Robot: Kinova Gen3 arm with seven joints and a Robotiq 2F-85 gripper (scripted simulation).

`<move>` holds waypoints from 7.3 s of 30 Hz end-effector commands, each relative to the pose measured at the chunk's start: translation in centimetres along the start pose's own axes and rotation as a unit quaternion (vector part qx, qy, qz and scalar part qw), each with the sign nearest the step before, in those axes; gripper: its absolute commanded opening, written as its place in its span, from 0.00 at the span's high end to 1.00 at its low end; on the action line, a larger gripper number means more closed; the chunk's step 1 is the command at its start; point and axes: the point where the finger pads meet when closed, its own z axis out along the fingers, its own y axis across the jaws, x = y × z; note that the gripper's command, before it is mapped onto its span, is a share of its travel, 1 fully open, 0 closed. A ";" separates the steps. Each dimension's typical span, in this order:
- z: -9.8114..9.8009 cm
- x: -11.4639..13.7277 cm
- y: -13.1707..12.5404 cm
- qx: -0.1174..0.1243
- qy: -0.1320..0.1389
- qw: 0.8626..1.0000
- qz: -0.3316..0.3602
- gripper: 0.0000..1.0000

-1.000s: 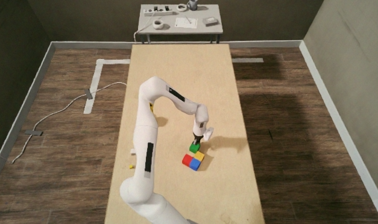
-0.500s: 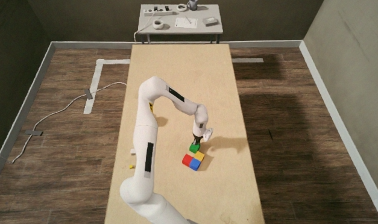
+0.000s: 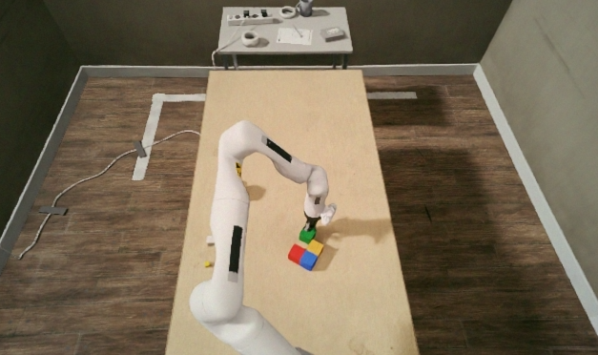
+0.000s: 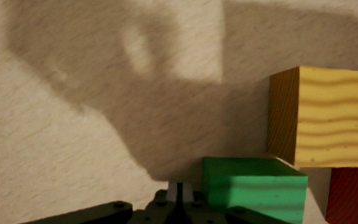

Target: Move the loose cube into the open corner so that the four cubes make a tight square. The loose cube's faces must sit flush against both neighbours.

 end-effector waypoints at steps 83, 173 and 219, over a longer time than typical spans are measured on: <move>-0.1 0.0 3.4 0.001 0.000 1.000 0.000 0.90; -0.1 0.0 4.0 0.001 0.000 1.000 0.000 0.90; -0.1 0.0 3.0 0.001 0.000 1.000 0.000 0.90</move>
